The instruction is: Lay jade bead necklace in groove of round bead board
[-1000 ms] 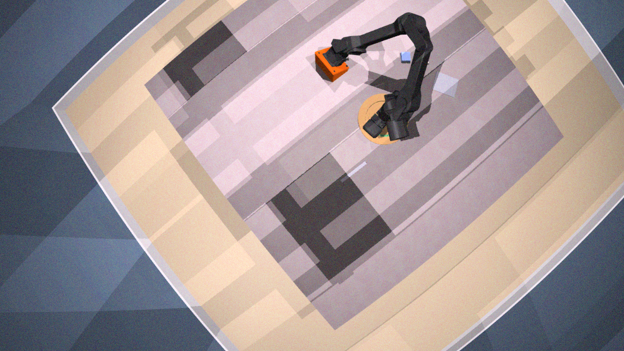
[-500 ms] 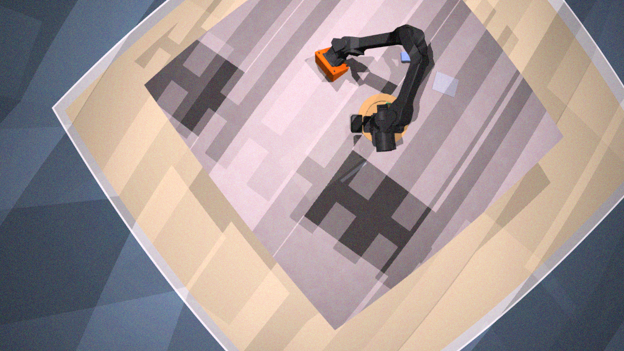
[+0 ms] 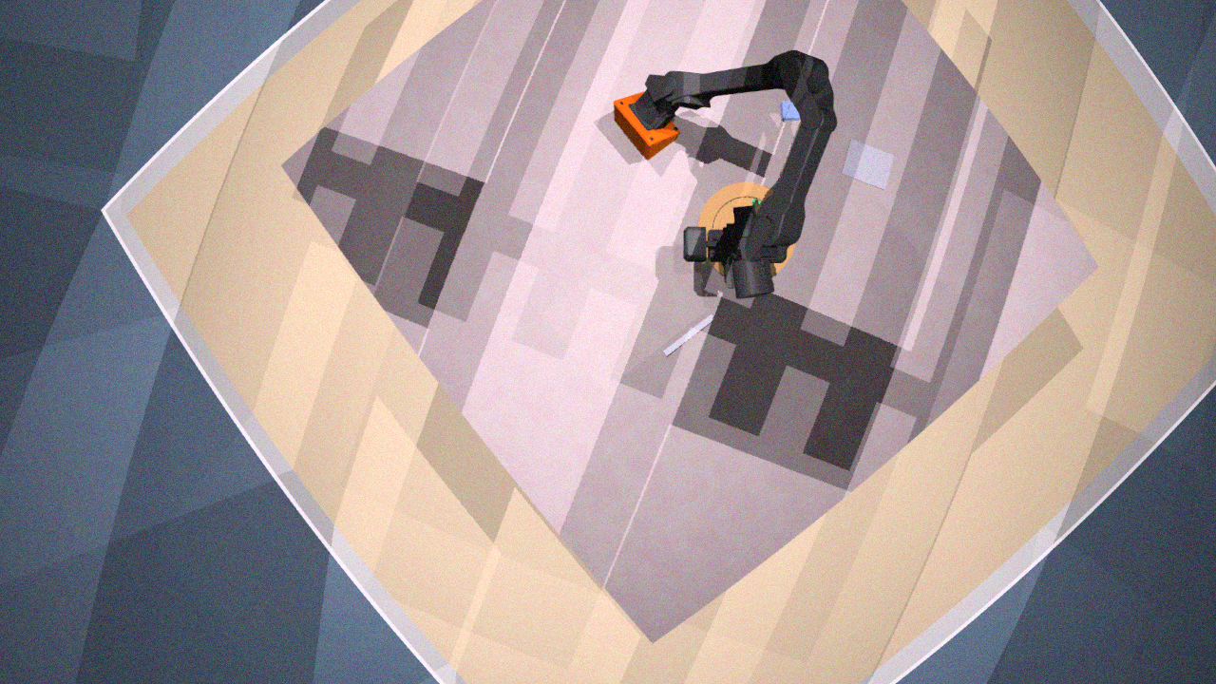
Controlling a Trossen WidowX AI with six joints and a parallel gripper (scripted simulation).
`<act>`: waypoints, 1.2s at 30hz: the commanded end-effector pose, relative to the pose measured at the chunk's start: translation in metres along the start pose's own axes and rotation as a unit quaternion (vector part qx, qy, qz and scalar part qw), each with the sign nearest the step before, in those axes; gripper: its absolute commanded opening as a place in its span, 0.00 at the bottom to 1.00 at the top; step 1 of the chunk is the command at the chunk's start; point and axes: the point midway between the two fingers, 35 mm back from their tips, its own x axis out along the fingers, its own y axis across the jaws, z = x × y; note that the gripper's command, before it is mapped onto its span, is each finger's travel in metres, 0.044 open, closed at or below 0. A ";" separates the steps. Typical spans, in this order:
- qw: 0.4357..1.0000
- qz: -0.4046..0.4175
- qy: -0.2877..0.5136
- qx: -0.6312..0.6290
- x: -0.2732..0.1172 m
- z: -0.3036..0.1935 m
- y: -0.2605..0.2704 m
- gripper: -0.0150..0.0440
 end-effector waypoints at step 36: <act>1.000 0.000 0.006 0.004 0.026 -0.003 0.000 0.25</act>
